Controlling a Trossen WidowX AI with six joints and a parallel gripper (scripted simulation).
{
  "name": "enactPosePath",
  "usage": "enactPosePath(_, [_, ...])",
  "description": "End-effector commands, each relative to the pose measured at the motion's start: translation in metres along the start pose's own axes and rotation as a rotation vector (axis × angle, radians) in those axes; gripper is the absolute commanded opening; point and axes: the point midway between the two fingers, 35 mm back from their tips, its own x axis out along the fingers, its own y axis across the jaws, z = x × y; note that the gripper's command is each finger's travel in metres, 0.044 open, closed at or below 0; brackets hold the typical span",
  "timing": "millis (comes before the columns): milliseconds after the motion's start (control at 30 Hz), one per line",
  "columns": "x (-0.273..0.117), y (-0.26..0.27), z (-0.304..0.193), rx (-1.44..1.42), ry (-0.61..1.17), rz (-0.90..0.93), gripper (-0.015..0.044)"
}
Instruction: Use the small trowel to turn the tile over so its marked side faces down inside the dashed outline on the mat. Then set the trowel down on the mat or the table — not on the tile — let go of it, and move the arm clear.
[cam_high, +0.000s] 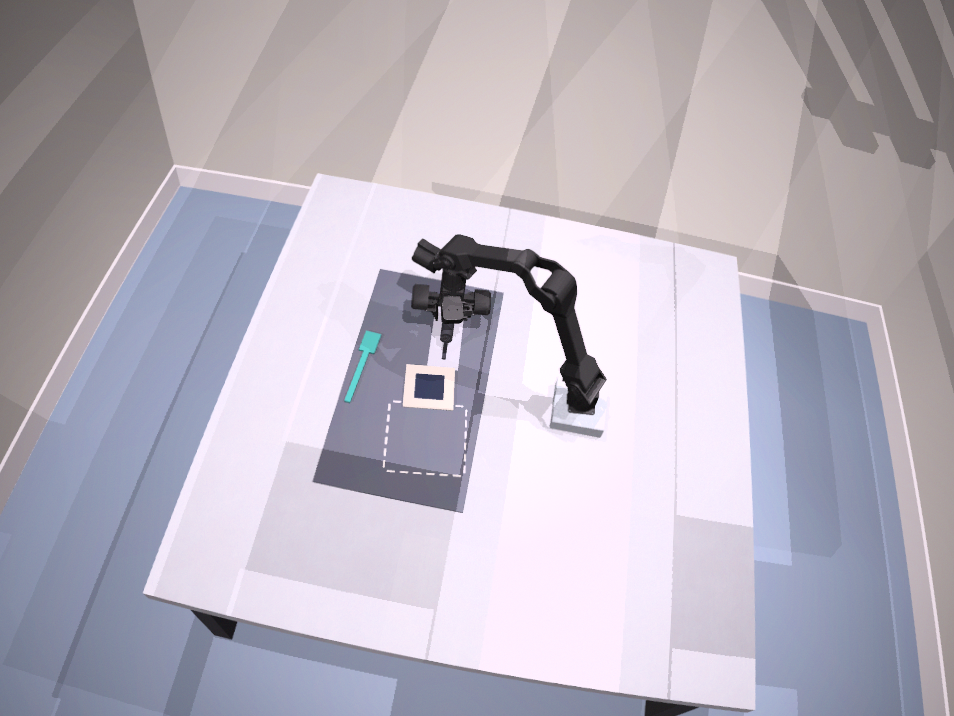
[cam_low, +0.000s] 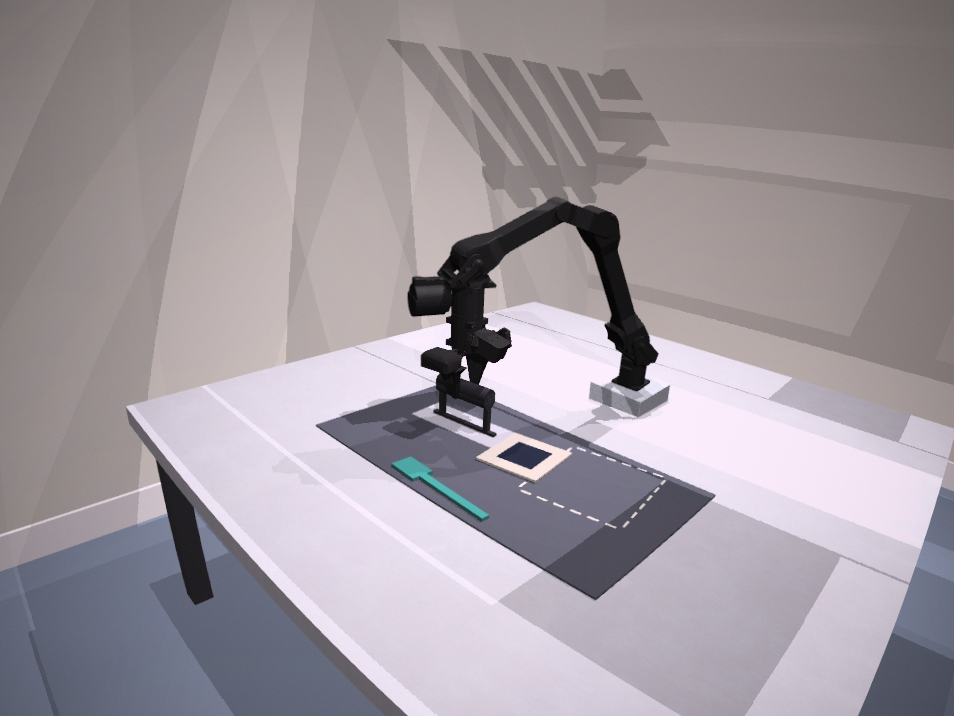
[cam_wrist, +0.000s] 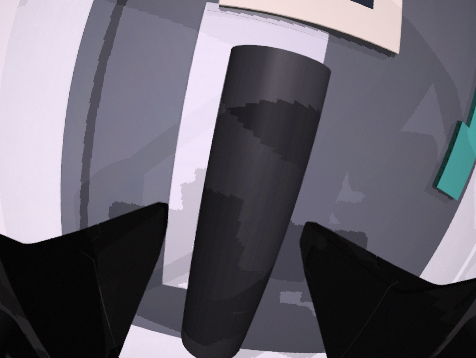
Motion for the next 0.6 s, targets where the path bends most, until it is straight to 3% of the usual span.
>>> enactPosePath(0, [0.000, 0.000, 0.000, -0.004, -0.001, 0.002, 0.0270])
enactPosePath(300, [-0.002, 0.000, 0.000, -0.004, -0.001, 0.002, 0.0270])
enactPosePath(433, [-0.042, 0.003, 0.002, -0.004, -0.001, 0.002, 0.0270])
enactPosePath(567, [-0.045, 0.003, 0.002, -0.004, -0.001, 0.002, 0.0270])
